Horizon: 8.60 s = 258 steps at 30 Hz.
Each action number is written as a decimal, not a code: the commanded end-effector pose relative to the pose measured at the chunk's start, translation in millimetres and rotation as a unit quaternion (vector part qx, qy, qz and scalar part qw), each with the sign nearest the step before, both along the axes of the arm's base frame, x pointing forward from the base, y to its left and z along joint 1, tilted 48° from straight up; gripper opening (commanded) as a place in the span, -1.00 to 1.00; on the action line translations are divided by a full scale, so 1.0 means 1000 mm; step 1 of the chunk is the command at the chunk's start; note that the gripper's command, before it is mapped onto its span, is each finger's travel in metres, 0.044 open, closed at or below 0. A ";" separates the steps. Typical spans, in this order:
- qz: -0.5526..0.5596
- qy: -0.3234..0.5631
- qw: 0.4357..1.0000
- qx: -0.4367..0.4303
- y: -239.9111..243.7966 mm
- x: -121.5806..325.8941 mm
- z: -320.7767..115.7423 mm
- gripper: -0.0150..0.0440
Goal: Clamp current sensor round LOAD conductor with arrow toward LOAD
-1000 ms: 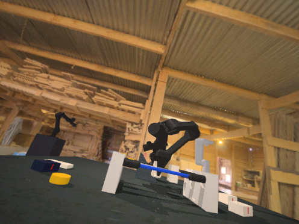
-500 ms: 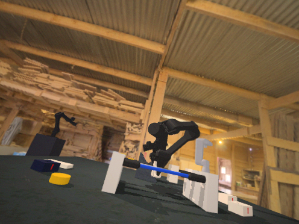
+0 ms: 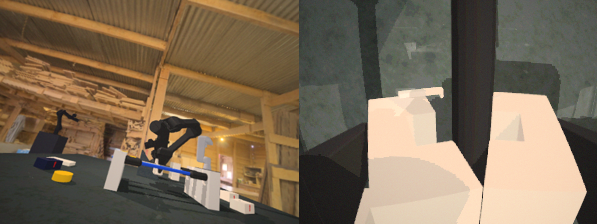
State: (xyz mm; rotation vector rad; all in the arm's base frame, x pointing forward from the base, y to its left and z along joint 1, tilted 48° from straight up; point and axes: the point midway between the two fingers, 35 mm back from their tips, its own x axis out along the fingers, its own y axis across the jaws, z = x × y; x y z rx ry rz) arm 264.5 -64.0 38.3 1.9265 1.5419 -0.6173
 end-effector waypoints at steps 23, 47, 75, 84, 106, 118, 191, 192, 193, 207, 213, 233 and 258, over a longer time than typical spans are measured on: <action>0.000 0.000 1.000 0.000 0.000 0.000 0.000 -0.49; 0.000 0.000 1.000 0.000 0.000 0.000 0.000 -0.49; -0.071 -0.066 0.995 0.001 -0.012 -0.003 0.010 -0.49; -0.071 -0.066 0.995 0.001 -0.012 -0.003 0.010 -0.05; -0.071 -0.065 0.995 0.002 -0.012 -0.003 0.010 0.52; -0.071 -0.065 0.995 0.002 -0.012 -0.003 0.010 0.25; -0.130 -0.124 0.984 -0.003 -0.025 -0.011 -0.007 0.37; -0.130 -0.124 0.984 -0.003 -0.025 -0.011 -0.007 0.37; -0.130 -0.124 0.984 -0.003 -0.025 -0.011 -0.007 0.37; -0.130 -0.124 0.984 -0.003 -0.025 -0.011 -0.007 0.37; -0.130 -0.124 0.984 -0.003 -0.026 -0.011 -0.007 0.30; -0.130 -0.124 0.984 -0.003 -0.026 -0.011 -0.007 -0.15; -0.118 -0.110 0.987 -0.002 -0.026 -0.011 -0.006 -0.49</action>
